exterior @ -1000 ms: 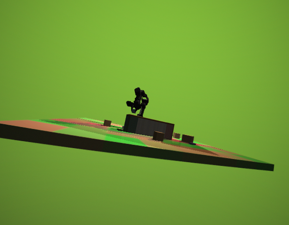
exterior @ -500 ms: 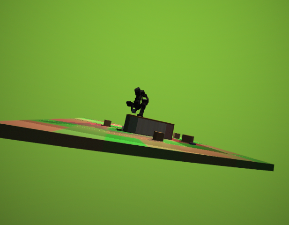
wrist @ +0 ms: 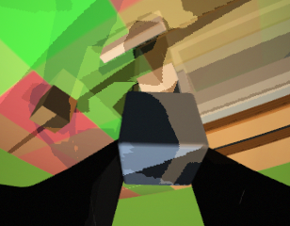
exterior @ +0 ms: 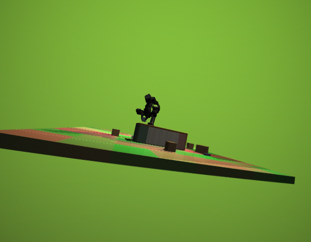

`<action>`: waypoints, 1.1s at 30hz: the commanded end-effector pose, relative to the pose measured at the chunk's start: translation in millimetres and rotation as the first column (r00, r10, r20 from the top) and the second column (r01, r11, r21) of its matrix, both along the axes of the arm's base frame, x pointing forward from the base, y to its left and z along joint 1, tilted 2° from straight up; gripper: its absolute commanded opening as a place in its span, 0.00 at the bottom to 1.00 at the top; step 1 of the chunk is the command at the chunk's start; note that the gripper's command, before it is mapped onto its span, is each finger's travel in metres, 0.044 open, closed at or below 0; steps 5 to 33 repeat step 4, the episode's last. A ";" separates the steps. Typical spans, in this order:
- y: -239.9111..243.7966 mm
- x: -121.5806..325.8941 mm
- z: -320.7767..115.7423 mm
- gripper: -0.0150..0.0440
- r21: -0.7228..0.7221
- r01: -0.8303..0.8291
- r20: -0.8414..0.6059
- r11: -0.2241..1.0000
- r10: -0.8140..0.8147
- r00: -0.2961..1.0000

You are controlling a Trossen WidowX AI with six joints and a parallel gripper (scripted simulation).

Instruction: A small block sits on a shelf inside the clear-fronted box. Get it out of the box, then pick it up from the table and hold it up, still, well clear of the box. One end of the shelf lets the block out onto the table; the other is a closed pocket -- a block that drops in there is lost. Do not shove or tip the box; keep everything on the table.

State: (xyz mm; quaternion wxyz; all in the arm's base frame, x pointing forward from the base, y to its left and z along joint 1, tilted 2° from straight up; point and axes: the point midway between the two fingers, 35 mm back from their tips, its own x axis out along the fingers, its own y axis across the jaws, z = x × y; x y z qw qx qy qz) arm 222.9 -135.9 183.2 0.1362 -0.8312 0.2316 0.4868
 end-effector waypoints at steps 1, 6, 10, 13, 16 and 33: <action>-0.3 -0.4 0.3 0.25 -0.002 0.005 -0.001 1.000 -0.005 1.000; -0.3 -0.4 0.3 0.25 -0.002 0.005 -0.001 1.000 -0.005 1.000; -0.3 -0.4 0.3 0.25 -0.002 0.005 -0.001 1.000 -0.005 1.000; -0.3 -0.4 0.3 0.25 -0.002 0.005 -0.001 1.000 -0.005 1.000; -0.3 -0.4 0.3 0.25 -0.002 0.005 -0.001 1.000 -0.005 1.000; -0.3 -0.4 0.3 0.25 -0.002 0.005 -0.001 1.000 -0.005 1.000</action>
